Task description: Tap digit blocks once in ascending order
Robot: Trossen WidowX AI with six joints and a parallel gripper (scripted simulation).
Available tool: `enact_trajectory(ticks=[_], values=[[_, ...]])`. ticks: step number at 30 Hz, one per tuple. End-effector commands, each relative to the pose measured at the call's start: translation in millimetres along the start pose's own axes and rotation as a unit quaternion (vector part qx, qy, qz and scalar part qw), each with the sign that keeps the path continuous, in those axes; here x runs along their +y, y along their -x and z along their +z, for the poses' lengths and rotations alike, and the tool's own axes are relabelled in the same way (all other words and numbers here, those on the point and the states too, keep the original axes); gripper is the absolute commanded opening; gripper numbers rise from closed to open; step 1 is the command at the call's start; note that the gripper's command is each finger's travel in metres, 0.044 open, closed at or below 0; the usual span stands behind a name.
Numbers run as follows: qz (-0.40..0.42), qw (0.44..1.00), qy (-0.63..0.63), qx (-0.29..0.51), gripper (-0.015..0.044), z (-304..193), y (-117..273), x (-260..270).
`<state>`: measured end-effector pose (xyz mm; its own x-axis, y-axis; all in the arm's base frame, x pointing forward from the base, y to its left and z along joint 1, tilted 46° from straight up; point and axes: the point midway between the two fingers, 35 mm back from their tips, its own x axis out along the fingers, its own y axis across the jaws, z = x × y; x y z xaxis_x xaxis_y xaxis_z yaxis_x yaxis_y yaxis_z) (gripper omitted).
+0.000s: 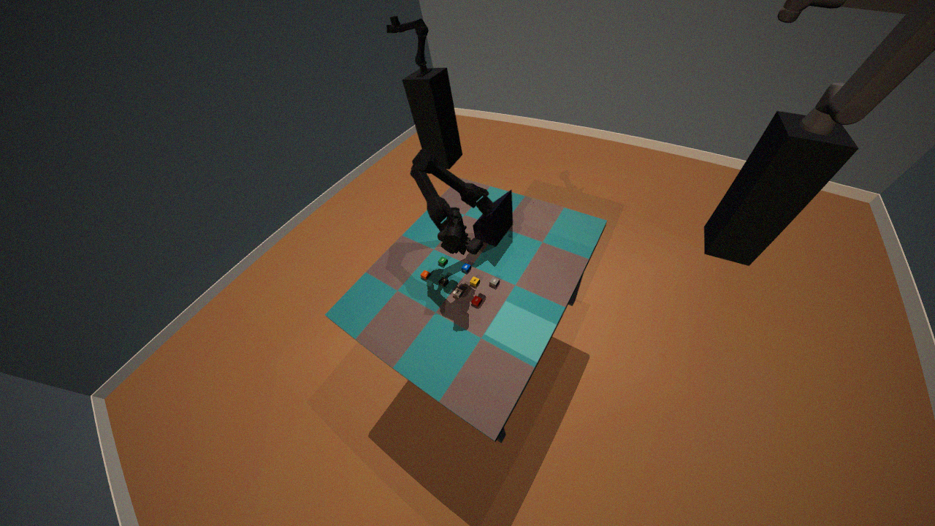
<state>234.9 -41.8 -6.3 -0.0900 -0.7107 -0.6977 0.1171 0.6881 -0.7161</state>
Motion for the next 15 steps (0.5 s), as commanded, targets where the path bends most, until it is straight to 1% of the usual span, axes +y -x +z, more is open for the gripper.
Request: enact_trajectory(ticks=[1,4,6,15], values=[[-0.002,1.000,0.005,0.004,0.0020,-2,-21,-2],[-0.003,1.000,0.006,0.004,0.0020,-4,-64,-3],[-0.005,1.000,0.002,0.002,0.0020,-4,-80,-5],[-0.005,1.000,0.001,0.002,0.0020,-4,-86,-5]])
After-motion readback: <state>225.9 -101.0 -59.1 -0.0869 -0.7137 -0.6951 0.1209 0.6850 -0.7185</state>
